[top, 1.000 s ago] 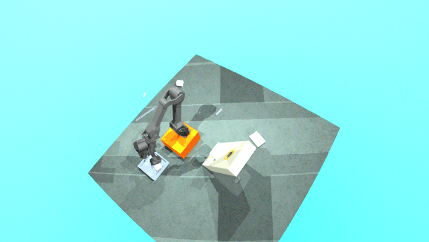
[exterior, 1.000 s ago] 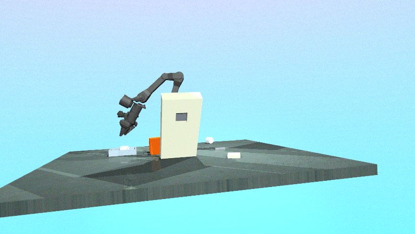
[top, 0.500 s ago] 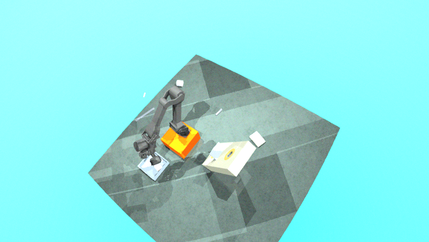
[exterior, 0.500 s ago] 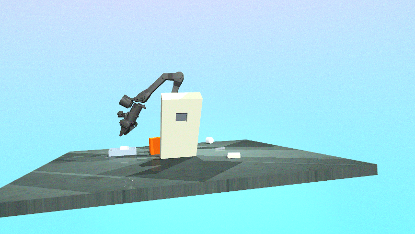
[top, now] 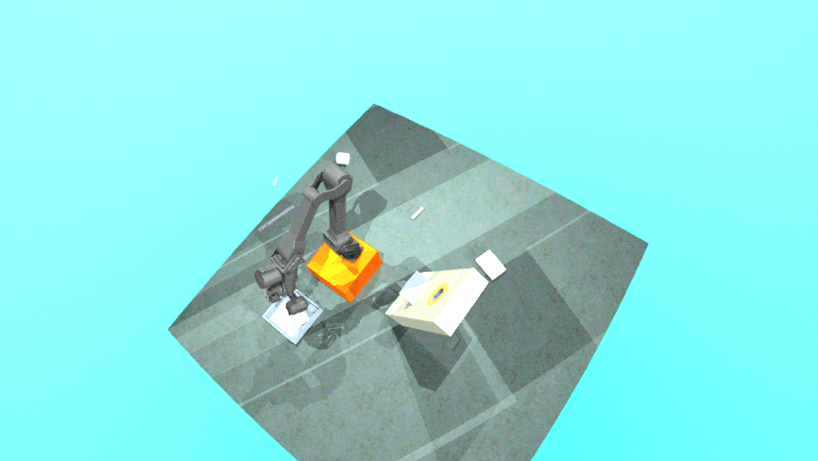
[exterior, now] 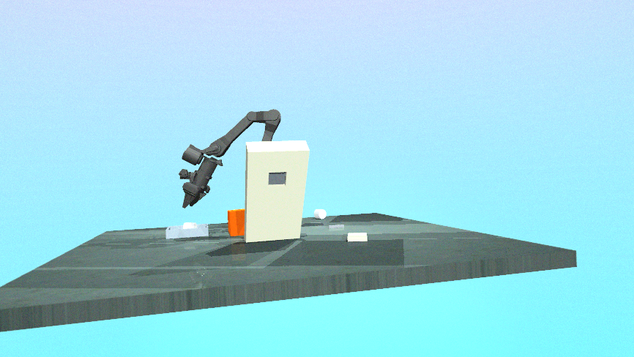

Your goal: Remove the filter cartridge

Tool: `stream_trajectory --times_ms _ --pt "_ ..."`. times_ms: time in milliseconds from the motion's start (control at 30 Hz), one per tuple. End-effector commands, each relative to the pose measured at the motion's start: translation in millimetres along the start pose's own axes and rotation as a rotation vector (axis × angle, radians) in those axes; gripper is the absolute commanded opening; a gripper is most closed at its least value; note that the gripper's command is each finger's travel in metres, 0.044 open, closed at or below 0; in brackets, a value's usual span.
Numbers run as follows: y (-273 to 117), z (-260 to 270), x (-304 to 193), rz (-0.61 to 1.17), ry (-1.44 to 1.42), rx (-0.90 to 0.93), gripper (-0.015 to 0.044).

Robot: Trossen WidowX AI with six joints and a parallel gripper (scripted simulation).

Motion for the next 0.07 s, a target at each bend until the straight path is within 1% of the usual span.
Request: stream_trajectory --times_ms 0,33 --pt "0.4 0.0 -0.5 0.001 -0.001 0.000 0.0440" --pt "0.4 0.0 -0.5 0.001 -0.001 0.000 0.0440"
Point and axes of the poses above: the point midway between the two fingers, 35 mm back from their tips, its own y axis out along the fingers, its own z axis across the jaws, x = y × z, the point moved 6 cm from there along -y, back along the fingers, and after that the axes turned 1 degree about y, right-handed, at the moved point
